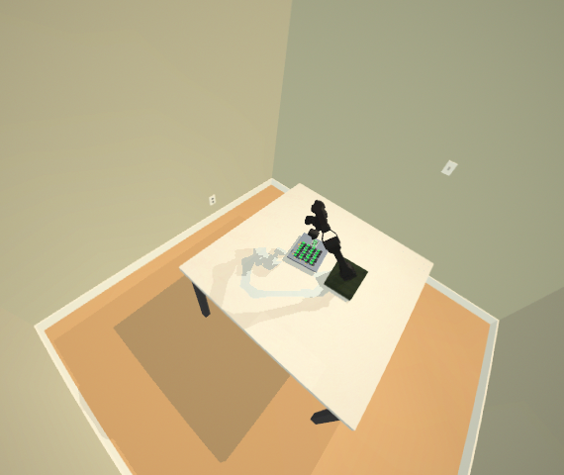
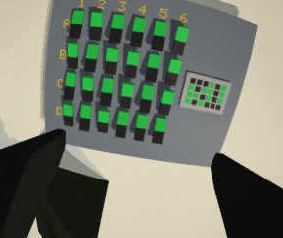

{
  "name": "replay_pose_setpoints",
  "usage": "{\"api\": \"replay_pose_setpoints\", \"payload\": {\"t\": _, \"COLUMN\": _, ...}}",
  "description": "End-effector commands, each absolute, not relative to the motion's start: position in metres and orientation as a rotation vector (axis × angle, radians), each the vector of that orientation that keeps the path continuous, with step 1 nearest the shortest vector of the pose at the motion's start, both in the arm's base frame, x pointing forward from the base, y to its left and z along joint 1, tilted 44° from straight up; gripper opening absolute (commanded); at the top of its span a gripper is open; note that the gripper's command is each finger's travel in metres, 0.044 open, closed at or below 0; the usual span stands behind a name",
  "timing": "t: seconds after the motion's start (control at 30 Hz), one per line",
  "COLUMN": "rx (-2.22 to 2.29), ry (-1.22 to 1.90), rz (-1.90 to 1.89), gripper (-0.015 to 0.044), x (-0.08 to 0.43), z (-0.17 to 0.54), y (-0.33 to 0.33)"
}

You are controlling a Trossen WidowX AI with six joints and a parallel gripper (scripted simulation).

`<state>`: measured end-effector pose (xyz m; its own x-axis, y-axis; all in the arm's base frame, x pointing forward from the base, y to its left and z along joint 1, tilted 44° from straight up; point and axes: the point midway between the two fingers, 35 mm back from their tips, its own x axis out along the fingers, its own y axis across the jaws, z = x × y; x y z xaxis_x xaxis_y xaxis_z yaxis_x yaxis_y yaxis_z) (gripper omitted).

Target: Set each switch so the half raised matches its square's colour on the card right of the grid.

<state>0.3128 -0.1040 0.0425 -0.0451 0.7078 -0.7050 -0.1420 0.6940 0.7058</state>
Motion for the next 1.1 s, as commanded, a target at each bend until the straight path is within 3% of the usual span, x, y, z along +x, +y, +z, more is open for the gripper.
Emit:
{"api": "replay_pose_setpoints", "payload": {"t": 0.0, "rx": 0.495, "ry": 1.465, "rz": 0.733, "gripper": 0.0374, "x": 0.314, "z": 0.042, "y": -0.102}}
{"api": "replay_pose_setpoints", "payload": {"t": 0.27, "rx": 0.474, "ry": 1.446, "rz": 0.704, "gripper": 0.0164, "x": 0.365, "z": 0.031, "y": 0.005}}
{"api": "replay_pose_setpoints", "payload": {"t": 0.47, "rx": 0.479, "ry": 1.444, "rz": 0.707, "gripper": 0.0006, "x": 0.367, "z": 0.03, "y": 0.015}}
{"api": "replay_pose_setpoints", "payload": {"t": 1.07, "rx": 0.473, "ry": 1.468, "rz": 0.717, "gripper": 0.0, "x": 0.367, "z": -0.002, "y": 0.047}}
